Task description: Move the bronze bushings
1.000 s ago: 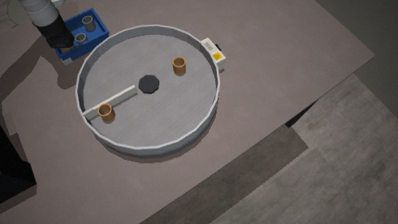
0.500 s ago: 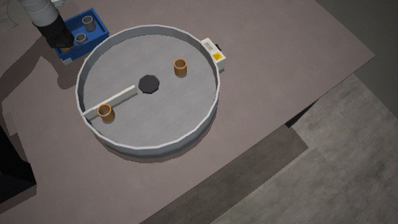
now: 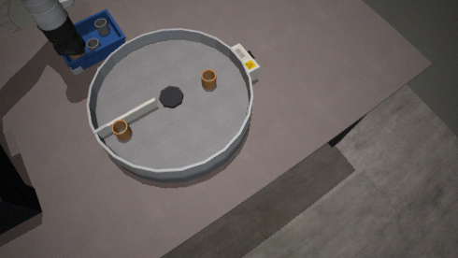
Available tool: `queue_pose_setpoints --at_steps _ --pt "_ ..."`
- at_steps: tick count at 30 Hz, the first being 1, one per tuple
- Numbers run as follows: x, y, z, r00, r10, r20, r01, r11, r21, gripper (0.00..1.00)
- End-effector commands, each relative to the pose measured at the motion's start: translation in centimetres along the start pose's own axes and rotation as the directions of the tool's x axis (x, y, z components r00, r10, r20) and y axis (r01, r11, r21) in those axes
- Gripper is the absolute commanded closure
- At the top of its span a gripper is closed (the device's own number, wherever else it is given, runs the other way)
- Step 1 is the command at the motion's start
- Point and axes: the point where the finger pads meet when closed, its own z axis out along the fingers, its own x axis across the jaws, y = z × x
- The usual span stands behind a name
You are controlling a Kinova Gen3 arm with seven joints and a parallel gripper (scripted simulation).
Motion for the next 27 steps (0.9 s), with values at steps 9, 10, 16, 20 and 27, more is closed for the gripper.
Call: queue_pose_setpoints --at_steps 9,10,16,20,27 --pt "-0.1 0.1 -0.9 1.0 -0.004 0.001 0.004 1.0 -0.002 1.0" --pt "-0.2 0.2 -1.2 1.0 -0.009 0.005 0.009 1.0 -0.005 1.0" --pt "0.2 -0.1 -2.5 1.0 -0.008 -0.003 0.008 1.0 -0.001 1.0" --pt "-0.1 0.1 -4.2 1.0 -0.003 0.005 0.003 1.0 -0.007 1.0" --pt "-0.2 0.1 -7.6 1.0 -0.014 0.006 0.014 1.0 -0.008 1.0"
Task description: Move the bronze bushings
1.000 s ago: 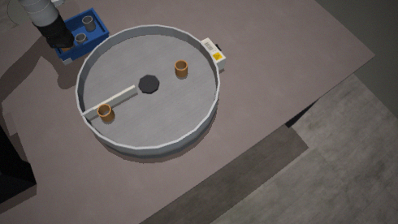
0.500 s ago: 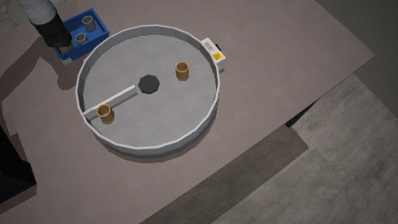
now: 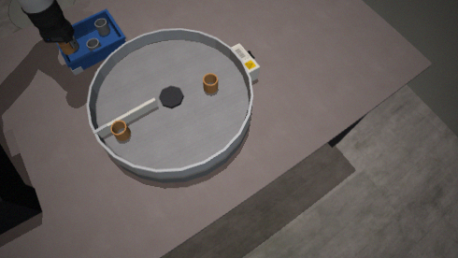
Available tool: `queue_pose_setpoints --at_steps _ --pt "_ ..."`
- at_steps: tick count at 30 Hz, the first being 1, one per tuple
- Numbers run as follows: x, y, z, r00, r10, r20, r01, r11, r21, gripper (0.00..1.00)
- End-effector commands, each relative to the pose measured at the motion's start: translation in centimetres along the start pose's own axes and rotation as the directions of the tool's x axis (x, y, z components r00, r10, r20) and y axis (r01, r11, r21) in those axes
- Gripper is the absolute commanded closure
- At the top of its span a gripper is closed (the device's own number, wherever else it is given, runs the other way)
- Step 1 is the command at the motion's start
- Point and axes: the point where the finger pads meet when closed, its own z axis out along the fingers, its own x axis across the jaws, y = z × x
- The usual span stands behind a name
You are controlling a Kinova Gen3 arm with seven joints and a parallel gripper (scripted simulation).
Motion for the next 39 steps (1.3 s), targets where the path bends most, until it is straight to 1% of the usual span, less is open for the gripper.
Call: queue_pose_setpoints --at_steps 1,3,5,6,10,14,39 --pt "0.6 -0.4 -2.3 1.0 -0.003 -0.018 0.003 1.0 0.005 1.0" --pt "0.6 -0.4 -3.1 1.0 -0.002 -0.02 0.002 1.0 0.007 1.0" --pt "0.6 -0.4 -3.1 1.0 -0.002 -0.02 0.002 1.0 0.007 1.0" --pt "0.8 -0.6 -3.6 1.0 0.003 -0.027 -0.002 1.0 0.013 1.0" --pt "0.8 -0.6 -4.9 1.0 0.002 -0.026 -0.002 1.0 0.012 1.0" --pt "0.8 -0.6 -5.6 1.0 0.002 -0.026 -0.002 1.0 0.013 1.0" --pt "0.6 -0.5 -5.6 1.0 0.007 -0.023 -0.007 1.0 0.013 1.0"
